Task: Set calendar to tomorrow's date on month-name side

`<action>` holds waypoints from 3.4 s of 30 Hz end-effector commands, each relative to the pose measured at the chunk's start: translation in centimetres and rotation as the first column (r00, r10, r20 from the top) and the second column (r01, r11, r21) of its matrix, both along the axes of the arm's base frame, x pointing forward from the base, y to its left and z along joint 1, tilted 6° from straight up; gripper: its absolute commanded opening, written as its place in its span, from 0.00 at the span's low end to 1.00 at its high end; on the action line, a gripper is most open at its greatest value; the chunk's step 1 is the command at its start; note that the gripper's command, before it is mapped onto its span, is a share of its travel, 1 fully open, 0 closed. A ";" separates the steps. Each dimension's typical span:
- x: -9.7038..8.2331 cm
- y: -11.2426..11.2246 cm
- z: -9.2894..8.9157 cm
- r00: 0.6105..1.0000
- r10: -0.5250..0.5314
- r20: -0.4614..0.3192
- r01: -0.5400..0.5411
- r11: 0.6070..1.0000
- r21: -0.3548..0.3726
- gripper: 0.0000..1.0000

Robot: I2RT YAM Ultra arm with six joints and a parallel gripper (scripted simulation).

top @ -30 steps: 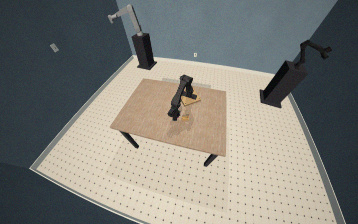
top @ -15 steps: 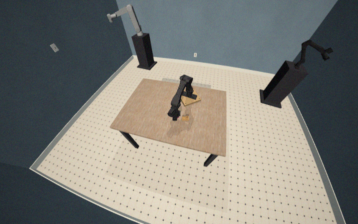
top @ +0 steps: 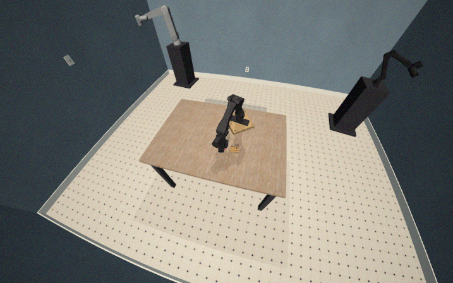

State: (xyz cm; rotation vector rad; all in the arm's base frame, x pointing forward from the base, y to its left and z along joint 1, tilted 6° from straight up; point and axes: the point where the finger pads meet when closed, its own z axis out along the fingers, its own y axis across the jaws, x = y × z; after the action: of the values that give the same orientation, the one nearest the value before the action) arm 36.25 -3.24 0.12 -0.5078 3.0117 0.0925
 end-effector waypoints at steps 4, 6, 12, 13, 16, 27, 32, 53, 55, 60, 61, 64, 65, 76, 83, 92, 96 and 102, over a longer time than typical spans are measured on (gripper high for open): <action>-0.5 0.1 -0.8 1.000 0.002 -0.018 -0.002 1.000 0.004 0.45; -0.5 0.1 -0.8 1.000 0.002 -0.018 -0.002 1.000 0.004 0.45; -0.5 0.1 -0.8 1.000 0.002 -0.018 -0.002 1.000 0.004 0.45; -0.5 0.1 -0.8 1.000 0.002 -0.018 -0.002 1.000 0.004 0.45; -0.4 0.1 -0.6 1.000 0.002 -0.016 -0.002 1.000 0.003 0.45; 0.5 -0.6 3.8 0.999 -0.004 0.036 0.004 1.000 -0.003 0.45; 0.2 -0.8 6.6 0.999 -0.004 0.036 0.004 1.000 -0.003 0.45; -0.2 -1.0 10.3 0.999 -0.007 0.039 0.007 1.000 -0.002 1.00; -0.1 -1.1 10.3 0.999 -0.006 0.043 0.007 1.000 -0.003 1.00; -0.1 -1.1 10.3 0.999 -0.006 0.043 0.007 1.000 -0.003 1.00; -0.1 -1.1 10.3 0.999 -0.006 0.043 0.007 1.000 -0.003 1.00; -0.1 -1.1 10.3 0.999 -0.006 0.043 0.007 1.000 -0.003 1.00; -0.1 -1.1 10.3 0.999 -0.006 0.043 0.007 1.000 -0.003 1.00; -0.1 -1.0 10.0 0.997 0.067 0.047 -0.067 0.998 -0.012 1.00; -0.8 -0.7 8.9 0.927 0.374 0.034 -0.373 0.927 -0.036 1.00; -0.5 -0.6 8.5 0.809 0.587 0.038 -0.584 0.809 -0.061 1.00; -0.8 -0.4 7.8 0.689 0.724 0.026 -0.722 0.689 -0.065 1.00; 0.4 -0.5 8.6 0.535 0.844 0.041 -0.836 0.536 -0.117 1.00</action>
State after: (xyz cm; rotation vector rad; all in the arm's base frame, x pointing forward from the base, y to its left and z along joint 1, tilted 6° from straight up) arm 35.54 -3.81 8.22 -1.7081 2.5184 0.0337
